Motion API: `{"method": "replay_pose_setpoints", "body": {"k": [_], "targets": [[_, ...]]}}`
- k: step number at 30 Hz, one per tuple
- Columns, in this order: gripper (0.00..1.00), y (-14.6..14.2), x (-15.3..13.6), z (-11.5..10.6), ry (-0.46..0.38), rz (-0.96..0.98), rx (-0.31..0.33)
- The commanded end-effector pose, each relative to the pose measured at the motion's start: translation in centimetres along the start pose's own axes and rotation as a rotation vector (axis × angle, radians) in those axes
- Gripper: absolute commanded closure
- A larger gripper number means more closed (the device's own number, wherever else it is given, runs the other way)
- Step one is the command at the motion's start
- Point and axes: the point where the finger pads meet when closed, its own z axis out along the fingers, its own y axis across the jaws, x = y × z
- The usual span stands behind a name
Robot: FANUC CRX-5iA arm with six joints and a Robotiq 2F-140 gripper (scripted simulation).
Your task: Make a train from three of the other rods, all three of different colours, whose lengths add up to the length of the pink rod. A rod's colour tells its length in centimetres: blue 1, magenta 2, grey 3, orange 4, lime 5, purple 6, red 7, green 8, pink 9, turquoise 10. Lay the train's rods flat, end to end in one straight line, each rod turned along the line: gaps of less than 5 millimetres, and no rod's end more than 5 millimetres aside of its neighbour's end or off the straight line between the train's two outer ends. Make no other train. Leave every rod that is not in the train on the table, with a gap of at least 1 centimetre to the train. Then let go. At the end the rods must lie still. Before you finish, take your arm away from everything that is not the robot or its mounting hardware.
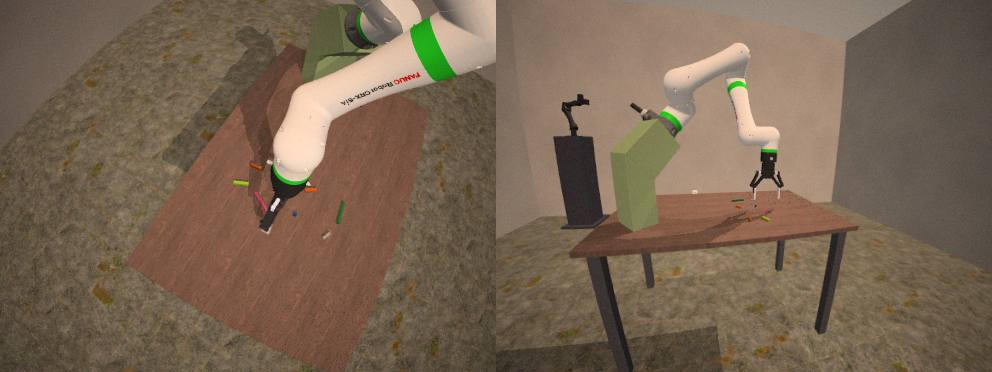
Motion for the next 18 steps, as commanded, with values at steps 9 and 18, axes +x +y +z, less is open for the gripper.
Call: {"method": "replay_pose_setpoints", "body": {"k": [9,18], "targets": [[0.0,1.5,-2.2,0.1,0.009,-0.4,-0.02],[0.0,2.3,-3.7,0.2,0.006,-0.648,-0.021]]}}
